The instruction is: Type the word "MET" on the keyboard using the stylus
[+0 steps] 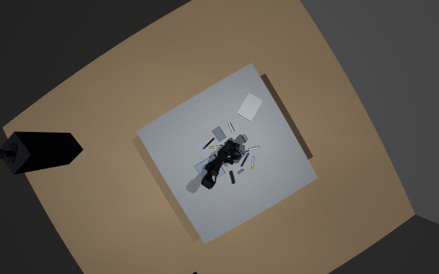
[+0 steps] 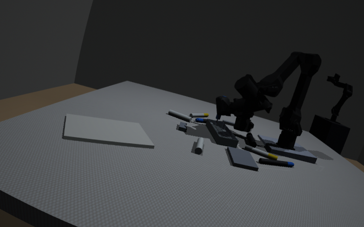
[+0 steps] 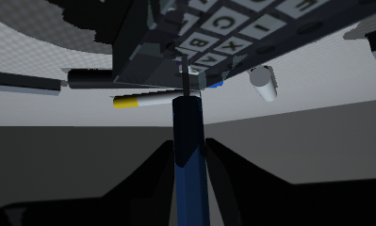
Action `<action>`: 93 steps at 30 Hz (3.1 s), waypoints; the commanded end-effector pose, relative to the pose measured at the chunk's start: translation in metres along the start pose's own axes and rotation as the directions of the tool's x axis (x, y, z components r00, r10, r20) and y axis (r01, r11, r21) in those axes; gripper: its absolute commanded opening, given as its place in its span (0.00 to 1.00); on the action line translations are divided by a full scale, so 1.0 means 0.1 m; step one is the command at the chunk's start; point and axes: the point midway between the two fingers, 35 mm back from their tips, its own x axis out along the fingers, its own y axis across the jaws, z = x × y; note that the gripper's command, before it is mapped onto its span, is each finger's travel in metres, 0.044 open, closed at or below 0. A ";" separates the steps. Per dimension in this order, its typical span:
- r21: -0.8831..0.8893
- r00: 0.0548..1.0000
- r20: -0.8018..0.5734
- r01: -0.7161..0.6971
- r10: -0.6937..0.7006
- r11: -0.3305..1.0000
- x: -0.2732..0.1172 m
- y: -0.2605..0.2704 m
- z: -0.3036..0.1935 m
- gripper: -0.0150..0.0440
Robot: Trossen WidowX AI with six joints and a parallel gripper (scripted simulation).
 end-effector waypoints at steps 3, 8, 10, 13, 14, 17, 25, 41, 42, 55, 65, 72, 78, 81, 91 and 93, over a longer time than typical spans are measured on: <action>-0.010 1.000 0.006 0.000 0.000 1.000 0.01 0.01 0.03 0.39; -0.010 1.000 0.006 0.000 0.000 1.000 0.01 0.01 0.03 0.39; -0.010 1.000 0.006 0.000 0.000 1.000 0.01 0.01 0.03 0.39; -0.010 1.000 0.006 0.000 0.000 1.000 0.01 0.01 0.03 0.39; -0.010 1.000 0.006 0.000 0.000 1.000 0.01 0.01 0.03 0.39; -0.010 1.000 0.006 0.000 0.000 1.000 0.01 0.01 0.03 0.39; -0.010 1.000 0.006 0.000 0.000 1.000 0.01 0.01 0.03 0.39; -0.010 1.000 0.006 0.000 0.000 1.000 0.01 0.01 0.03 0.39; -0.010 1.000 0.006 0.000 0.000 1.000 0.01 0.01 0.03 0.39; -0.010 1.000 0.006 0.000 0.000 1.000 0.01 0.01 0.03 0.39; -0.010 1.000 0.006 0.000 0.000 1.000 0.01 0.01 0.03 0.39; -0.010 1.000 0.006 0.000 0.000 1.000 0.01 0.01 0.03 0.39; -0.010 1.000 0.006 0.000 0.000 1.000 0.00 0.01 0.01 0.39; -0.010 1.000 0.006 0.000 0.000 1.000 0.00 0.01 0.01 0.39; -0.009 1.000 0.006 0.000 0.000 1.000 -0.14 0.00 -0.25 0.39; -0.009 1.000 0.006 0.000 0.000 1.000 -0.18 0.01 -0.31 0.39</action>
